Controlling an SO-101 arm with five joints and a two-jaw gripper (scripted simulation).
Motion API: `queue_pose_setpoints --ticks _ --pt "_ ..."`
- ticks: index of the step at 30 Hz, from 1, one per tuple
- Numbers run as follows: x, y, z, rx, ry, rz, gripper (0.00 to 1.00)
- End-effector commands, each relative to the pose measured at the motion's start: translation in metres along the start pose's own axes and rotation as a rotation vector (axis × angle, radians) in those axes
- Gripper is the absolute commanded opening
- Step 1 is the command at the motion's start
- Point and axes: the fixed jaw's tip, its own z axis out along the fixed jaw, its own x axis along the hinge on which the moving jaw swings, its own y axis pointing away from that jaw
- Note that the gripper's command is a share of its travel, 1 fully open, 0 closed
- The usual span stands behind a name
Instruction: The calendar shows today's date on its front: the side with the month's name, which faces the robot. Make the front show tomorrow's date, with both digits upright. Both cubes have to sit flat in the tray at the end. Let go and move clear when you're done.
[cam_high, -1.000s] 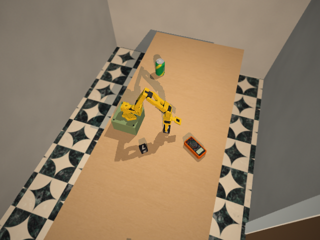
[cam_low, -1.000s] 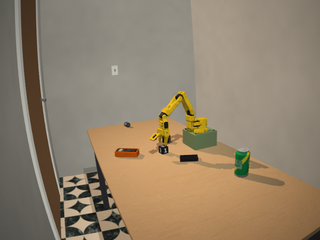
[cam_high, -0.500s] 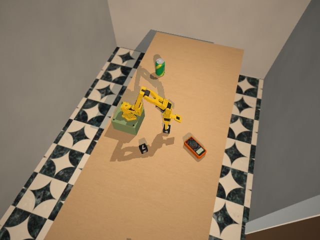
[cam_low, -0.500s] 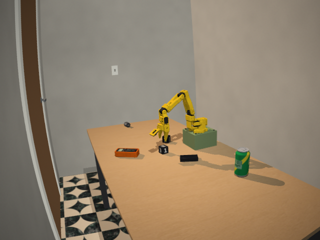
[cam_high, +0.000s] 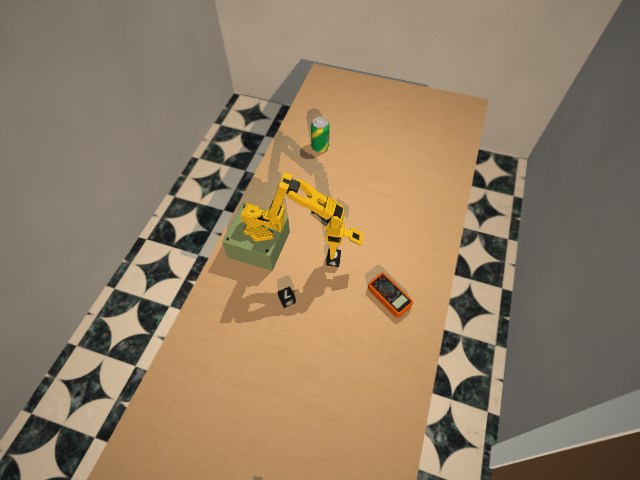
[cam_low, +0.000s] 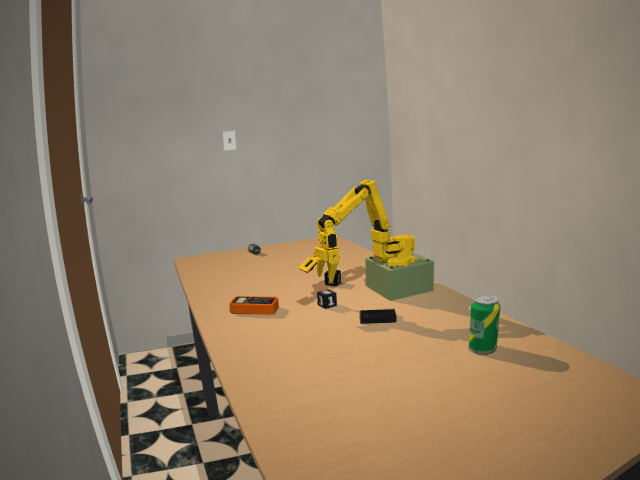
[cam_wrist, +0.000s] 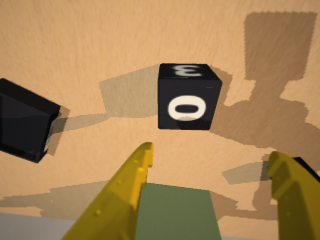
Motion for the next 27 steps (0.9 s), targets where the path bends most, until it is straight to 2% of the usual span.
queue_pose_setpoints --ticks 1,5,8,15,17,23,27 --pt "-0.003 0.002 -0.005 0.001 -0.021 0.000 0.36" --pt "-0.006 0.001 -0.008 0.002 -0.038 0.000 0.36" --pt "-0.011 0.001 -0.016 0.005 -0.081 0.000 0.36" --pt "-0.029 0.000 -0.052 0.020 -0.270 0.000 0.35" --pt "-0.029 0.000 -0.052 0.020 -0.270 0.000 0.35" --pt "-0.039 -0.001 -0.087 0.032 -0.438 0.000 0.35" --pt "-0.041 -0.001 -0.101 0.037 -0.501 0.000 0.35"
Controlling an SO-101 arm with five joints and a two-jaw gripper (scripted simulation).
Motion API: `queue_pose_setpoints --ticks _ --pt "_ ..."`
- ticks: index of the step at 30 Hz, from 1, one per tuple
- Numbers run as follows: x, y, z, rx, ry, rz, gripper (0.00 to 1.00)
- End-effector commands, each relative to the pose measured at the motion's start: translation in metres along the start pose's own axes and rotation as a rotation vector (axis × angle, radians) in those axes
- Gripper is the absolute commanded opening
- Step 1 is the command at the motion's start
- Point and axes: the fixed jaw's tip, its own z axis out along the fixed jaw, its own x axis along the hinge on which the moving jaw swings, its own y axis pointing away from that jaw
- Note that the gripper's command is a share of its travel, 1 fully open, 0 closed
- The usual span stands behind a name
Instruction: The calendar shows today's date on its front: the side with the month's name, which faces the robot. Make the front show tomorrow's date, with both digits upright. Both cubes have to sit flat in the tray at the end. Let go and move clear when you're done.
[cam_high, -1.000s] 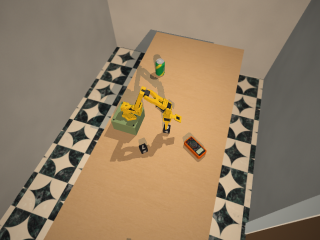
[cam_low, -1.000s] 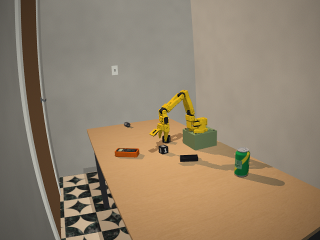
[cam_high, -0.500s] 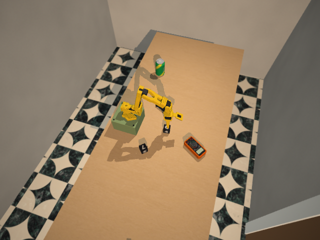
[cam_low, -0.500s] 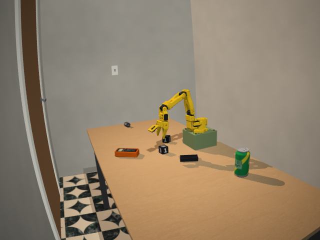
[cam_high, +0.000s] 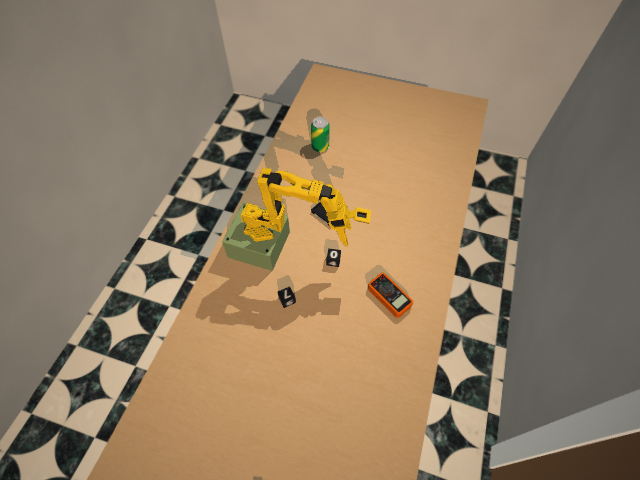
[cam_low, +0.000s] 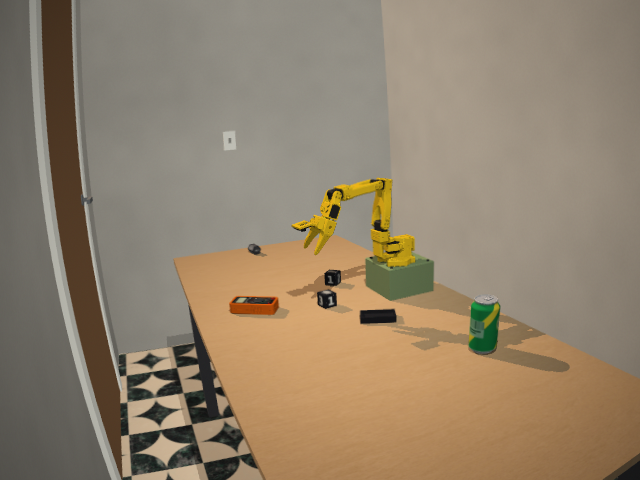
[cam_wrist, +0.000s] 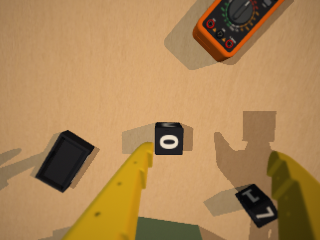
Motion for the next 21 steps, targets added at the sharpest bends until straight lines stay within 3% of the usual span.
queue_pose_setpoints --ticks 1,21 --pt "-0.0089 0.0013 -0.0131 0.001 -0.066 0.001 0.35" --pt "-0.0087 0.0003 -0.0136 0.006 -0.075 -0.075 0.35"
